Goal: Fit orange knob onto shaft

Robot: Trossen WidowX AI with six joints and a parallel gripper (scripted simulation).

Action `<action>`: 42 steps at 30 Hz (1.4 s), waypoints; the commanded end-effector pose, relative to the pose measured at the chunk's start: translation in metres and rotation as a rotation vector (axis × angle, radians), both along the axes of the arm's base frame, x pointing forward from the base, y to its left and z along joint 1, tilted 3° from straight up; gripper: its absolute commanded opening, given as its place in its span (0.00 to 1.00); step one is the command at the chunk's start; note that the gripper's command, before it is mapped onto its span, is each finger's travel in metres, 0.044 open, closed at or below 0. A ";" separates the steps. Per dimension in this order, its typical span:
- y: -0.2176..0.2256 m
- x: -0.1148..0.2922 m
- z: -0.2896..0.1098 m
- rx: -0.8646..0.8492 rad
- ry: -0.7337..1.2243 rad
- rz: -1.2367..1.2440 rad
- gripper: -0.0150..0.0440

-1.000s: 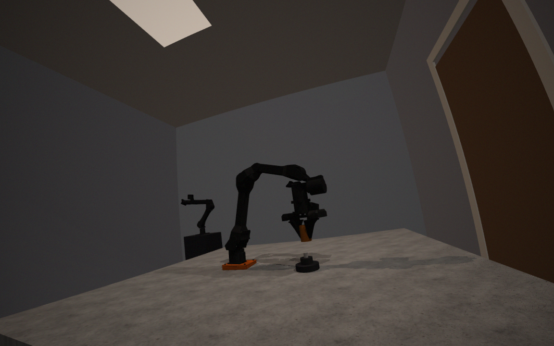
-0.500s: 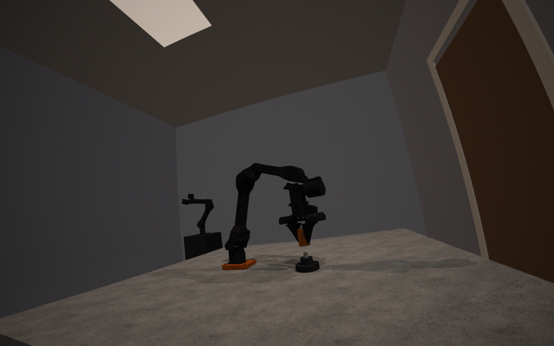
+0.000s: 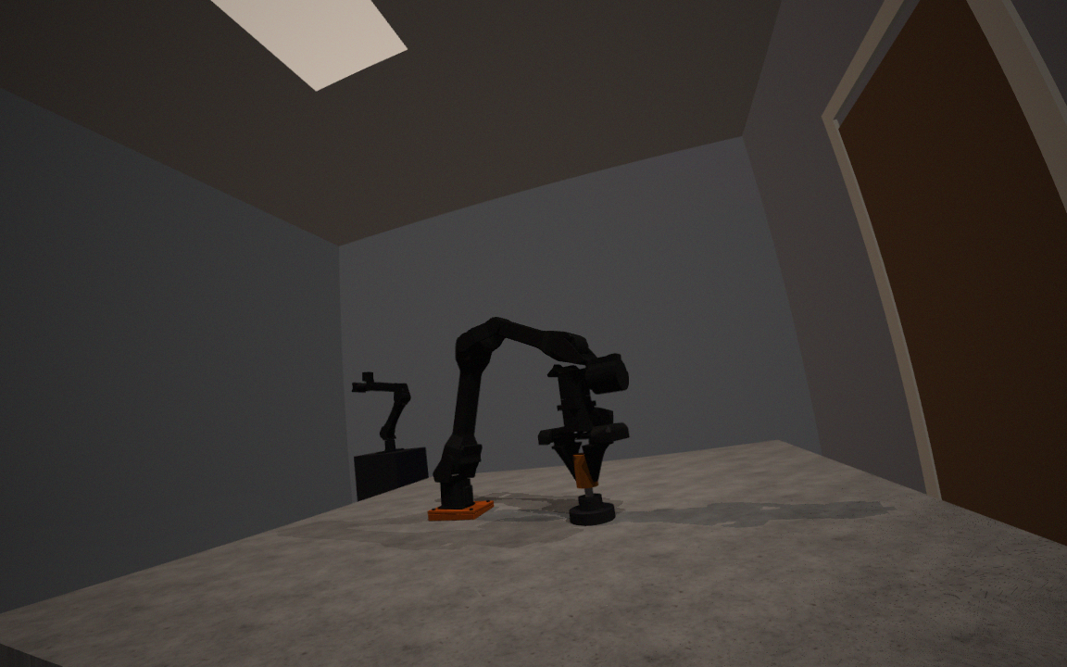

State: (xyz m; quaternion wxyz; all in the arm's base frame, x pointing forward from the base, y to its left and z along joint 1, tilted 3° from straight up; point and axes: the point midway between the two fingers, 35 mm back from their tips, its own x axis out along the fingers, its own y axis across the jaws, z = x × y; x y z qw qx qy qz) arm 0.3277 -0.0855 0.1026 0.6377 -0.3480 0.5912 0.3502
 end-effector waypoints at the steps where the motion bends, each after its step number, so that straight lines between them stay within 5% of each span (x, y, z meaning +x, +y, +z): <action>1: 0.000 0.002 0.002 0.002 -0.004 0.000 0.25; 42: 0.000 0.001 0.003 0.002 -0.004 0.000 0.25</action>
